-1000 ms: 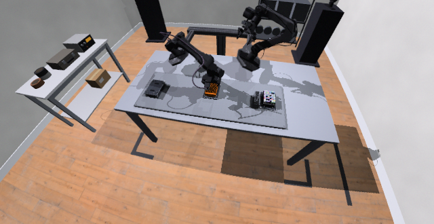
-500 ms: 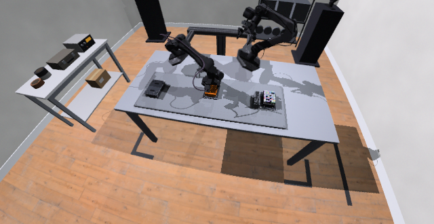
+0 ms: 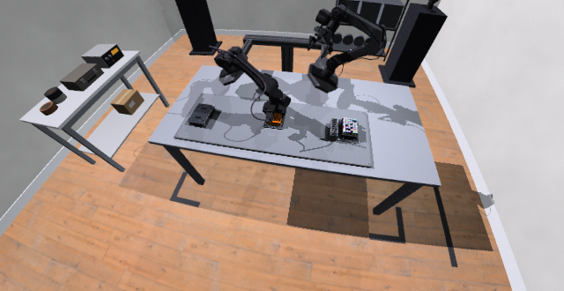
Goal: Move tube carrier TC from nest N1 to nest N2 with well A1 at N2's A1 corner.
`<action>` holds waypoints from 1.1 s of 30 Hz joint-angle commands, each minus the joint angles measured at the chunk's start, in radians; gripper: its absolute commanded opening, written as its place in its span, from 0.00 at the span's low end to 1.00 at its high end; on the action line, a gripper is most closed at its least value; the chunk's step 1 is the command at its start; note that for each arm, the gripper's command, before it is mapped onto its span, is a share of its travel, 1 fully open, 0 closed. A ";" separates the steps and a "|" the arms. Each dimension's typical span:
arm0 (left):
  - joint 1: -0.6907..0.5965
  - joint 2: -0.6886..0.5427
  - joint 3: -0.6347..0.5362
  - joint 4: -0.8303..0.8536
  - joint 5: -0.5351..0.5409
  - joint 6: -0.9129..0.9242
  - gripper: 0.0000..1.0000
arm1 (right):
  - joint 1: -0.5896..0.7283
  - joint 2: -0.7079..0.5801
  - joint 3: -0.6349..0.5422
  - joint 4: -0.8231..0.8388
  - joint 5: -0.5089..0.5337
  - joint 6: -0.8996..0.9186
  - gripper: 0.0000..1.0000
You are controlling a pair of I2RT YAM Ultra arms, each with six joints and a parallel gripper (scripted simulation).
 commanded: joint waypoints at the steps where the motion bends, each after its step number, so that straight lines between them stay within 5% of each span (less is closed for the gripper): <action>1: -0.005 -0.010 0.007 -0.015 -0.020 -0.004 1.00 | 0.011 -0.014 -0.015 0.026 0.015 -0.008 0.96; 10: -0.005 -0.010 0.007 -0.015 -0.020 -0.004 1.00 | 0.011 -0.015 -0.005 0.015 0.006 -0.002 0.83; 14: -0.005 -0.010 0.007 -0.015 -0.020 -0.004 1.00 | 0.011 -0.015 -0.005 0.015 0.006 -0.002 0.38; 16: -0.005 -0.010 0.007 -0.015 -0.020 -0.004 1.00 | 0.011 -0.015 -0.005 0.015 0.006 -0.002 0.38; 20: -0.005 -0.010 0.007 -0.015 -0.020 -0.004 1.00 | 0.024 -0.038 -0.001 -0.019 0.004 0.012 0.83; 33: -0.005 -0.010 0.007 -0.015 -0.020 -0.004 1.00 | 0.093 -0.154 0.100 -0.241 -0.024 0.078 0.84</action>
